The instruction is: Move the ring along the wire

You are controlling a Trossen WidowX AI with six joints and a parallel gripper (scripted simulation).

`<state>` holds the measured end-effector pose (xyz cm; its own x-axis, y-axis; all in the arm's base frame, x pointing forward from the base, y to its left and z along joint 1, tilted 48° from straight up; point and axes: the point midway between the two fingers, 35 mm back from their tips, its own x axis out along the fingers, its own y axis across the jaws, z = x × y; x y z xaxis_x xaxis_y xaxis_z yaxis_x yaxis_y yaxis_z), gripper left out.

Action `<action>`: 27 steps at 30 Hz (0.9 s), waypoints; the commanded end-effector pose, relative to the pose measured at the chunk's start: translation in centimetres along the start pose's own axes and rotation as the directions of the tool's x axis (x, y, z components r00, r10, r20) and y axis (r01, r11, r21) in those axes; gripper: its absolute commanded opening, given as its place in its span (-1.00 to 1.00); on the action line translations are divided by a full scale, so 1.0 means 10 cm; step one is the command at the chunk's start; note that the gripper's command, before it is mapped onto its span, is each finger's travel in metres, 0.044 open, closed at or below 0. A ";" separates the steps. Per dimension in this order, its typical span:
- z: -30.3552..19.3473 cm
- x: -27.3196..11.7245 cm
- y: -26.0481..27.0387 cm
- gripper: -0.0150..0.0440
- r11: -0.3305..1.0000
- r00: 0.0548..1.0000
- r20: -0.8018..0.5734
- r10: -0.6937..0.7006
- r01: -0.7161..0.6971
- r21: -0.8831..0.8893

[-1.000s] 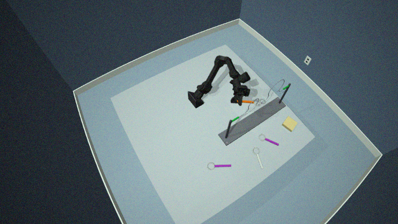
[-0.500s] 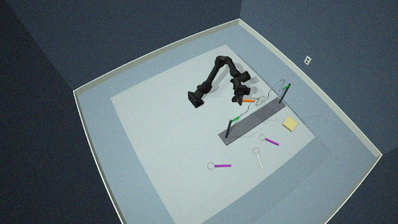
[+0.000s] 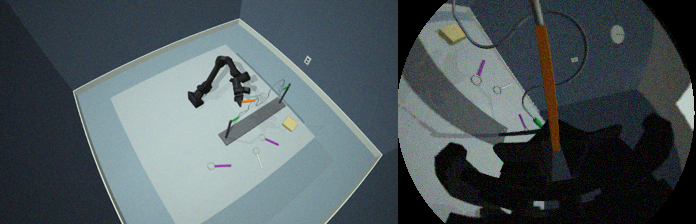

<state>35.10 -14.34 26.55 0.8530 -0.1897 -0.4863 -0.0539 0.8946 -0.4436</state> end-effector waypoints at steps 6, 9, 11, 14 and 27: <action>0.01 0.01 0.11 -1.00 0.980 0.996 0.028 0.090 -0.094 0.177; 0.01 0.02 0.15 -1.00 0.964 0.992 0.041 0.121 -0.127 0.233; 0.02 0.02 0.18 -1.00 0.951 0.989 0.052 0.140 -0.149 0.269; 0.03 0.01 0.22 -1.00 0.929 0.983 0.068 0.168 -0.181 0.323; 0.11 -0.01 0.39 -1.00 0.793 0.951 0.152 0.271 -0.310 0.524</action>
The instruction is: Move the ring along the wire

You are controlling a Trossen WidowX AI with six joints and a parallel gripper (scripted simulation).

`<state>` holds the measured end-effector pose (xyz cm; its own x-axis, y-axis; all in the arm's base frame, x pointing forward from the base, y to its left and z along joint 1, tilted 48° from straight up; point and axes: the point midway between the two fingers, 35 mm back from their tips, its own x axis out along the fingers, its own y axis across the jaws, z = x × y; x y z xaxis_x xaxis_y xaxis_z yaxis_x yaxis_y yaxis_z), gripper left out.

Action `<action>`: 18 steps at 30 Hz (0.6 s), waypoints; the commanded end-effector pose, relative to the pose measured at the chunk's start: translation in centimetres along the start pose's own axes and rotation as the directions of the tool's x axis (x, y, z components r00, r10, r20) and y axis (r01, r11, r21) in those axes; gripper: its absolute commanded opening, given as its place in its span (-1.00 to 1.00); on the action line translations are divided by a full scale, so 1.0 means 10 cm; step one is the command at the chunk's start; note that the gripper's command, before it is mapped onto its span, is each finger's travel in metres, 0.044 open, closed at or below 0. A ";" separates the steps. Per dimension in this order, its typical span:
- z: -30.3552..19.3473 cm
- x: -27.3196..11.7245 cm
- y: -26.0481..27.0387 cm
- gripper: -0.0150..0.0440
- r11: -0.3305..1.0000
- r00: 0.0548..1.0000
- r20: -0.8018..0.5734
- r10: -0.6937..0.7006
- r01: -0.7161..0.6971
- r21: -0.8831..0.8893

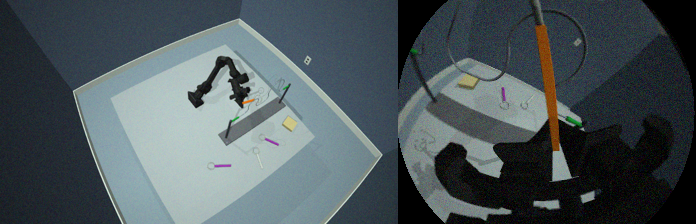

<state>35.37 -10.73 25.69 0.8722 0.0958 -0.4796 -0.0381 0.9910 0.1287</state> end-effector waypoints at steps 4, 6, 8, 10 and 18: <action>0.01 0.01 0.09 -1.00 0.988 0.997 0.023 0.071 -0.073 0.136; 0.01 0.01 0.12 -1.00 0.980 0.995 0.032 0.091 -0.096 0.174; 0.01 0.01 0.15 -1.00 0.970 0.993 0.041 0.112 -0.118 0.211; 0.02 0.01 0.18 -1.00 0.959 0.990 0.051 0.131 -0.140 0.248; 0.06 0.01 0.29 -1.00 0.892 0.974 0.097 0.205 -0.227 0.390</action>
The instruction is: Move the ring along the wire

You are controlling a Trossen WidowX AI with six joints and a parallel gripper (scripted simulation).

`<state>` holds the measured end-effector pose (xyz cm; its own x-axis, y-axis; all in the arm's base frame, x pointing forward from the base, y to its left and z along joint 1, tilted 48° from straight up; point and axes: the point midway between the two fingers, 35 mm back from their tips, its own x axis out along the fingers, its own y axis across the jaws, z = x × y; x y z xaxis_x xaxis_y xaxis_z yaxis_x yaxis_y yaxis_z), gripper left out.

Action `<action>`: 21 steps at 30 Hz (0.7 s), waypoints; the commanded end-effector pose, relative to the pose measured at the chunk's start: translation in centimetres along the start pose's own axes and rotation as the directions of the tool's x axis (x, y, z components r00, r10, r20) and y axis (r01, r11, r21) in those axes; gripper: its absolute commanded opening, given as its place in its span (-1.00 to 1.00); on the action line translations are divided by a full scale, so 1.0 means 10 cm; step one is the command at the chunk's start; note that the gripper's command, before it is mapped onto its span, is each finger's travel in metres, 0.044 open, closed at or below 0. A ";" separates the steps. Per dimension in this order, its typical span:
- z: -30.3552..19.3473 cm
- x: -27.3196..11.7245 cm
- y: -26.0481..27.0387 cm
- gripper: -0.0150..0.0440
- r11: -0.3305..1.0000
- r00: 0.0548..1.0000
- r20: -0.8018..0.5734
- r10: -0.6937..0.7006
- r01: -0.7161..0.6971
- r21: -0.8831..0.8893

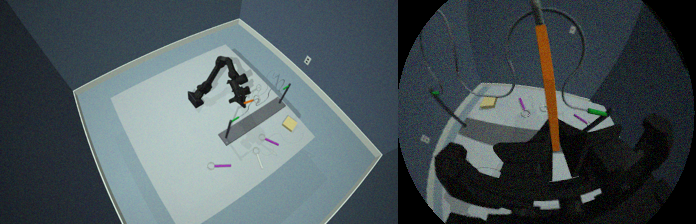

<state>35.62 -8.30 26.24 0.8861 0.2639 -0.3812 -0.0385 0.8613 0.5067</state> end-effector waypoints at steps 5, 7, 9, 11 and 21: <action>0.01 0.00 0.12 -1.00 0.984 0.996 0.029 0.085 -0.089 0.153; 0.02 0.00 0.15 -1.00 0.975 0.994 0.037 0.106 -0.111 0.191; 0.02 0.00 0.18 -1.00 0.965 0.991 0.047 0.126 -0.133 0.228; 0.03 0.00 0.21 -1.00 0.952 0.988 0.057 0.145 -0.155 0.265; 0.08 -0.01 0.35 -1.00 0.860 0.965 0.119 0.234 -0.263 0.437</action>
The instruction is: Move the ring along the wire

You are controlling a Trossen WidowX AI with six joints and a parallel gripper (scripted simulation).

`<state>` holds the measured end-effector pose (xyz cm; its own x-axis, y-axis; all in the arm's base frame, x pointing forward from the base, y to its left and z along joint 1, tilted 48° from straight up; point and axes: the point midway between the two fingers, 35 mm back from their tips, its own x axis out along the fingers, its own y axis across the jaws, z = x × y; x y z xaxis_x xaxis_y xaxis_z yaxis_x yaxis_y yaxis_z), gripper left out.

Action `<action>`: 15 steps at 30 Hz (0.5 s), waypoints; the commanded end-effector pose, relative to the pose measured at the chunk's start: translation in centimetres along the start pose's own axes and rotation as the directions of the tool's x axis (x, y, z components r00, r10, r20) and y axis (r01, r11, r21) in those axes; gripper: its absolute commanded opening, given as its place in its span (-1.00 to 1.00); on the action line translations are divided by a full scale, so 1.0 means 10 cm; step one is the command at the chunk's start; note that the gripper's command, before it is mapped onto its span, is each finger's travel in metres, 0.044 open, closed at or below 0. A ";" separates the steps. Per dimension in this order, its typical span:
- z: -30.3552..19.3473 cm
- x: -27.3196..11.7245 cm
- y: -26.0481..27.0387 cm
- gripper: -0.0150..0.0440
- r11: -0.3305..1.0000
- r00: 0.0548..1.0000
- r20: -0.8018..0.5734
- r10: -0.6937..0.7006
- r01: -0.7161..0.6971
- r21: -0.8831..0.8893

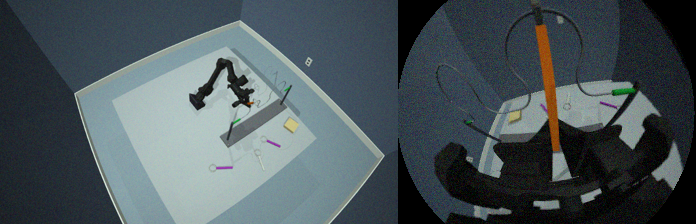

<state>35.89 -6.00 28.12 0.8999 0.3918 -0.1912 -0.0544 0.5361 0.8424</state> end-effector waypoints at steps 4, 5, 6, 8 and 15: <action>0.00 0.00 0.12 -1.00 0.988 0.997 0.022 0.078 -0.080 0.130; 0.00 0.00 0.14 -1.00 0.985 0.996 0.026 0.088 -0.091 0.149; 0.00 0.00 0.15 -1.00 0.980 0.995 0.030 0.098 -0.102 0.168; 0.01 0.00 0.18 -1.00 0.971 0.992 0.039 0.118 -0.124 0.206; 0.04 0.00 0.28 -1.00 0.922 0.980 0.076 0.185 -0.200 0.333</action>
<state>35.93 -4.94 30.24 0.9055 0.4234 -0.0263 -0.0796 0.2303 0.9699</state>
